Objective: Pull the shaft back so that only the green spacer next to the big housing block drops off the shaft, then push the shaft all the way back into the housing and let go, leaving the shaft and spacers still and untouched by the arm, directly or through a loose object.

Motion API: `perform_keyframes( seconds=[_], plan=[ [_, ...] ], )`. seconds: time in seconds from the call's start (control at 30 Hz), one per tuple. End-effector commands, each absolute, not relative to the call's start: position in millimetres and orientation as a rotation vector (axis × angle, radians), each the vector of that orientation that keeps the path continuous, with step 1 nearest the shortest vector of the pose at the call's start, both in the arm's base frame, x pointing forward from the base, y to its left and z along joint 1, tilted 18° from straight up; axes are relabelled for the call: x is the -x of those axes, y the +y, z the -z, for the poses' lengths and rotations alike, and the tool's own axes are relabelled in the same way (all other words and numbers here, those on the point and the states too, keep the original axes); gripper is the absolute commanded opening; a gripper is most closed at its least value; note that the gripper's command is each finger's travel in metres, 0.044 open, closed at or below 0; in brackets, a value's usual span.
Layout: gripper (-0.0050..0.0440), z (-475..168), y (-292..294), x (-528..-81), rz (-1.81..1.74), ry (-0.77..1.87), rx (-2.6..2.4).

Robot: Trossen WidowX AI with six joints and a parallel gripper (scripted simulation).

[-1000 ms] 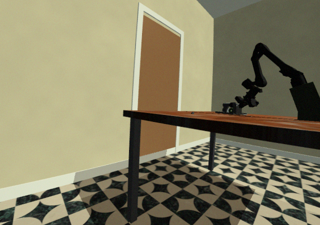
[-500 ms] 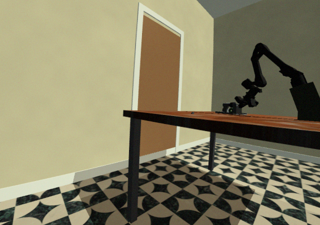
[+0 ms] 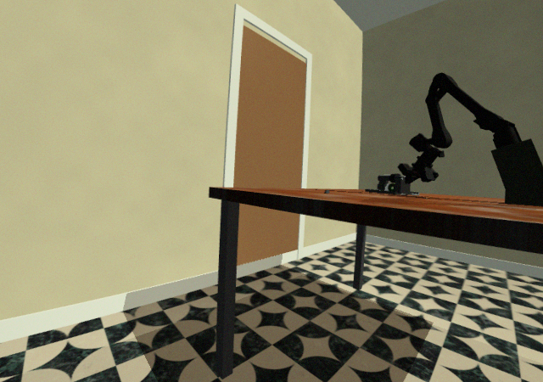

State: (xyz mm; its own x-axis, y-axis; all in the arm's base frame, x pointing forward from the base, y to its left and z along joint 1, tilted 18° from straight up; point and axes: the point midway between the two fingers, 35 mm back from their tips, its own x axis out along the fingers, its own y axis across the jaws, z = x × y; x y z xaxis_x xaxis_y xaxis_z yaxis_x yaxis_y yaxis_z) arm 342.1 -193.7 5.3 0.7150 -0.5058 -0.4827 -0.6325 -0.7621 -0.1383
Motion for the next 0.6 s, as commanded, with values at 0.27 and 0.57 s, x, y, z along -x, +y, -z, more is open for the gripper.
perform_keyframes(
  seconds=[0.27, 0.57],
  plan=[
    [0.0144, -5.2, -193.7, -342.1, -0.614, 0.895, 2.628],
    [0.0360, -5.2, -193.7, -342.1, -0.614, 0.895, 2.628]
  ],
)
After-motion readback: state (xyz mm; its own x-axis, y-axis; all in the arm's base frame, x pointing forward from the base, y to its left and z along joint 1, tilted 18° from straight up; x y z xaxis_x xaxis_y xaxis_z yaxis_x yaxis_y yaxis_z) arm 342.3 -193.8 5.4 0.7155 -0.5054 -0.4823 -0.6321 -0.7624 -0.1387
